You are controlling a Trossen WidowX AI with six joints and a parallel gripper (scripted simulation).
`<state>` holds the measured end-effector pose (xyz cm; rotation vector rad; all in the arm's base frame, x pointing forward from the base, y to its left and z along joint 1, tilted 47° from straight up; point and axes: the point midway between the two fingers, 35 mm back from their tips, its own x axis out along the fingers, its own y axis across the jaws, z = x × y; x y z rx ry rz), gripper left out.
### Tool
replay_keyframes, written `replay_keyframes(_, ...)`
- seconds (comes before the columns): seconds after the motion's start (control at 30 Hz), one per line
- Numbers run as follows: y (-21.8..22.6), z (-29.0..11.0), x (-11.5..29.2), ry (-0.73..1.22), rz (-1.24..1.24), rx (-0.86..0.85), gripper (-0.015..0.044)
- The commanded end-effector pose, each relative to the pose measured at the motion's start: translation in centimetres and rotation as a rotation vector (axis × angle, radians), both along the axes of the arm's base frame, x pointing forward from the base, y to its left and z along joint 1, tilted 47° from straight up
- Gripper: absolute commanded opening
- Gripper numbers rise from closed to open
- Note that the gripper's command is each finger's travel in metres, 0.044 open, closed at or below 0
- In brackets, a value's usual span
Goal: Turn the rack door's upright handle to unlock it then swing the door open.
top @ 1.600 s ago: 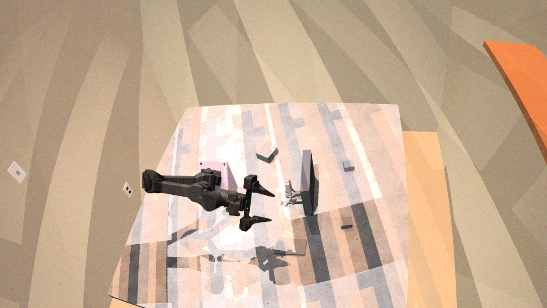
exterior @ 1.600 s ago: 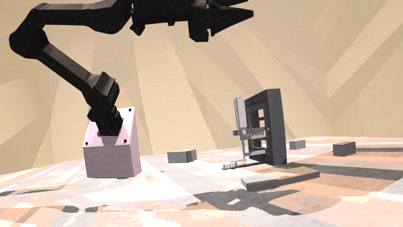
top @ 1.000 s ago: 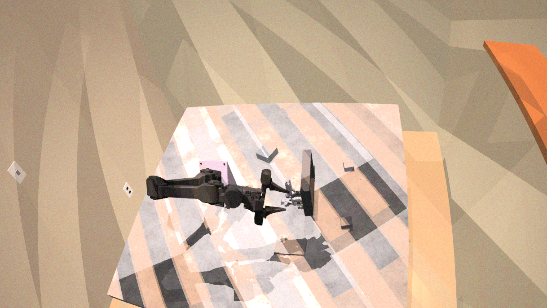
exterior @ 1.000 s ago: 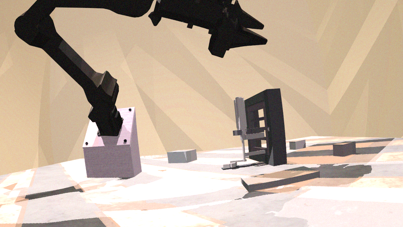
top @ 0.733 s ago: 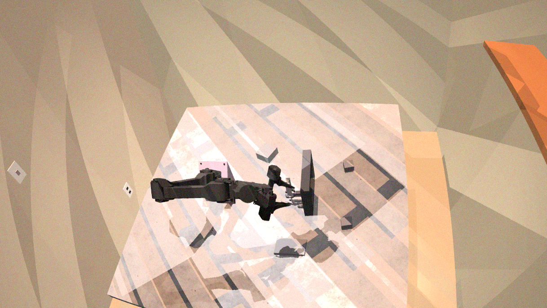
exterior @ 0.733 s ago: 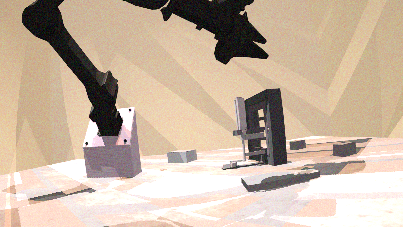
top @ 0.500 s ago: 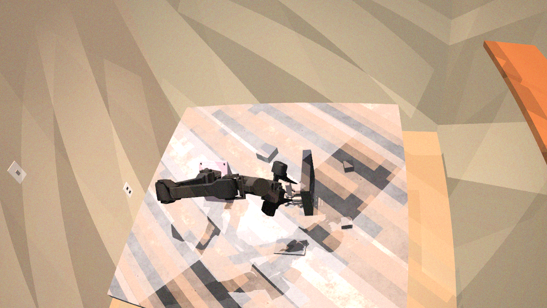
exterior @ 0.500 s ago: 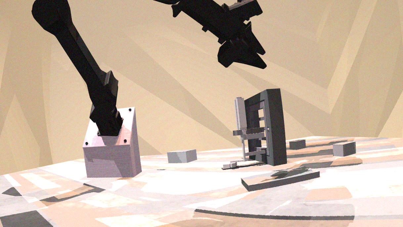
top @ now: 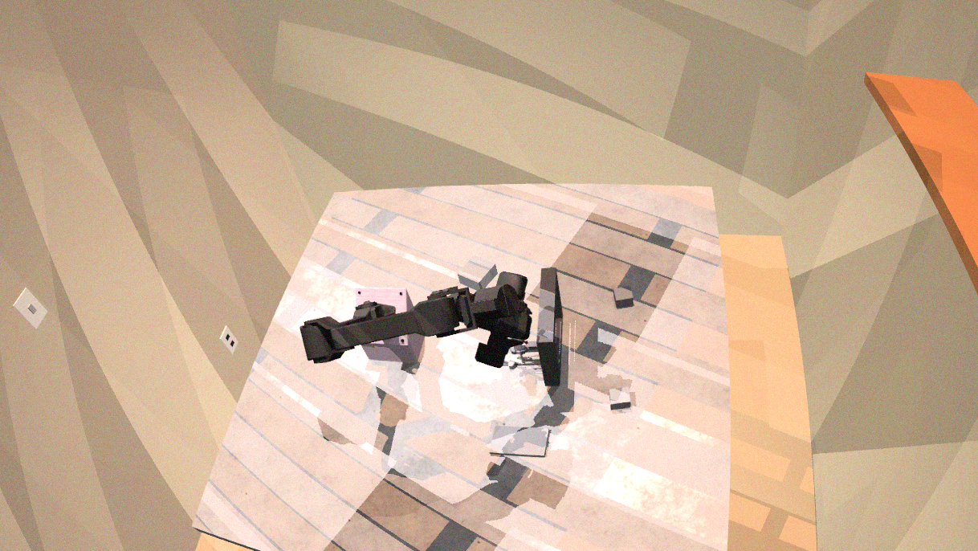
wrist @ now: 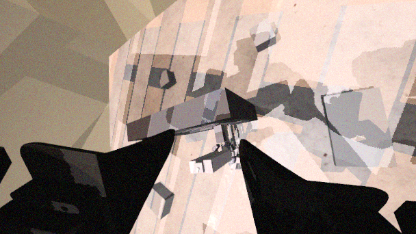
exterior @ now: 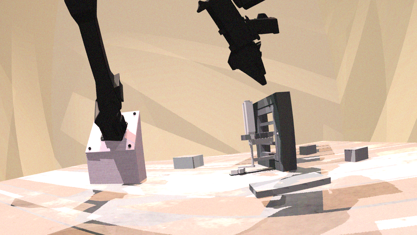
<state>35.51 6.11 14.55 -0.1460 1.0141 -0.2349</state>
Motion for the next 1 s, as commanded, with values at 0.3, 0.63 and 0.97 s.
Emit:
replay_keyframes(0.3, 1.1, -3.2, -1.2, 0.253, -0.018, -0.214, 0.0293)
replay_keyframes(0.63, 1.9, -4.5, -2.2, 0.415, -0.003, -0.414, 0.0293)
replay_keyframes(0.97, 2.6, -5.0, -2.8, 0.517, 0.024, -0.579, 0.0293)
